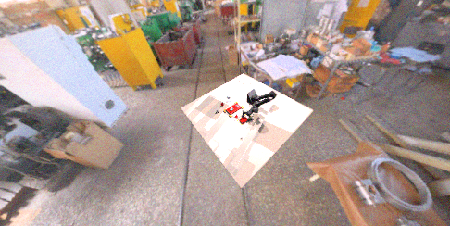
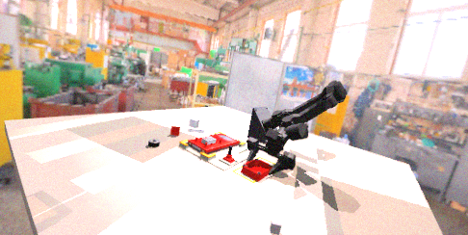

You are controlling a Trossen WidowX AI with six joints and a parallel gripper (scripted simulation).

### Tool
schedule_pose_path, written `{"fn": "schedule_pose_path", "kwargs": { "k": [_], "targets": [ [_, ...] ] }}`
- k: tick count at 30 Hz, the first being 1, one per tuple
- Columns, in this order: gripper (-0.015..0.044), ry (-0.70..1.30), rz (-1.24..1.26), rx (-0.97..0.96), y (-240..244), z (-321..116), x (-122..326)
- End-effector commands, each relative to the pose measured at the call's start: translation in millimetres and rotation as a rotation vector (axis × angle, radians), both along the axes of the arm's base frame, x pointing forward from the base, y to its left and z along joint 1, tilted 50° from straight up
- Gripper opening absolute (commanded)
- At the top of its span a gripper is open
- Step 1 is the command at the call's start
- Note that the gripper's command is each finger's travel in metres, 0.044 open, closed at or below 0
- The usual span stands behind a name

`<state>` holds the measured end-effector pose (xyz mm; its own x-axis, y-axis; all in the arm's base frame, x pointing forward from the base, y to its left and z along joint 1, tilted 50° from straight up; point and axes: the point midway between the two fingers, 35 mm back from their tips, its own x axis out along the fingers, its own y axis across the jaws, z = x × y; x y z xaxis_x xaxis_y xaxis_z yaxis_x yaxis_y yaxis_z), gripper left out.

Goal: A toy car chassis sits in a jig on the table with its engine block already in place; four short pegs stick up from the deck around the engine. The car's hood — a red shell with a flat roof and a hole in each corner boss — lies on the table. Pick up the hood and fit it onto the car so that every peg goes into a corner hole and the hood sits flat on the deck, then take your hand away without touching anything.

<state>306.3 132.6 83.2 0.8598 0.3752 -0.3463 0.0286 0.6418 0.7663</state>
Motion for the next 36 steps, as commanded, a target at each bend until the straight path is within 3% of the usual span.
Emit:
{"fn": "schedule_pose_path", "kwargs": {
  "k": [1, 15, 27, 36],
  "targets": [
    [0.0394, -0.001, 0.000, 0.000, 0.0, 0.3, 0.0],
    [0.0300, -0.001, 0.000, 0.000, 0.0, 0.3, 0.0],
    [0.0000, 0.002, 0.000, -0.003, -25.0, 21.1, 5.6],
    [0.0000, 0.000, 0.000, -0.004, -50.1, 42.4, 3.8]
  ]
}}
